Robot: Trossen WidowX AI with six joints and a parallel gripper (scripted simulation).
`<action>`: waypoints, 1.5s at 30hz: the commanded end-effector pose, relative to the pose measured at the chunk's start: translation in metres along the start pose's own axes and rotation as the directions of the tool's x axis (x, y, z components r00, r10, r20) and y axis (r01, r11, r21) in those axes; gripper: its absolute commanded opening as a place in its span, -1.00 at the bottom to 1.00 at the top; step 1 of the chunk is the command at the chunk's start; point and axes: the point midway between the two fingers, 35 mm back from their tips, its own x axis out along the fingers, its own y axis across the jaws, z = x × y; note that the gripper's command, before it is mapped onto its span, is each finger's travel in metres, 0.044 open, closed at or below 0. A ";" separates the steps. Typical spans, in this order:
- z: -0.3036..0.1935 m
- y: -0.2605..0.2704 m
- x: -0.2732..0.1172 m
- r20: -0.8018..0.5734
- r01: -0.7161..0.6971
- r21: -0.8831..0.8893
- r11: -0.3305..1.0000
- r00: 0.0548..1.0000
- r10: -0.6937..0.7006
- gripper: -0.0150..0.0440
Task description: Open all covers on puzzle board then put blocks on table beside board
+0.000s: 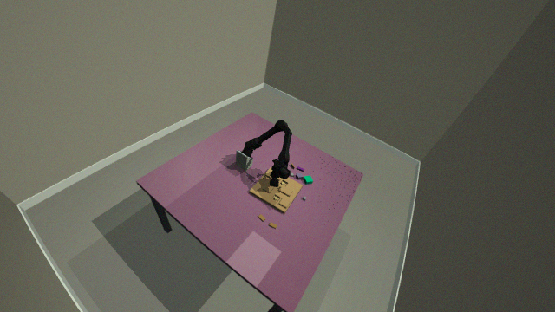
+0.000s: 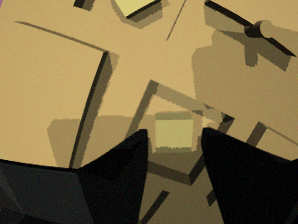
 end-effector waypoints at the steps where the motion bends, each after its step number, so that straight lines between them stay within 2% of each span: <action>1: -0.001 0.000 0.005 0.000 -0.004 0.006 1.000 1.000 0.004 0.00; 8: -0.001 0.000 0.008 0.000 -0.005 0.006 1.000 1.000 0.005 0.00; 18: 0.000 0.000 0.006 0.000 0.000 -0.001 1.000 1.000 0.000 -0.22; 45: 0.000 -0.001 -0.023 -0.001 -0.001 0.004 1.000 1.000 0.001 -0.22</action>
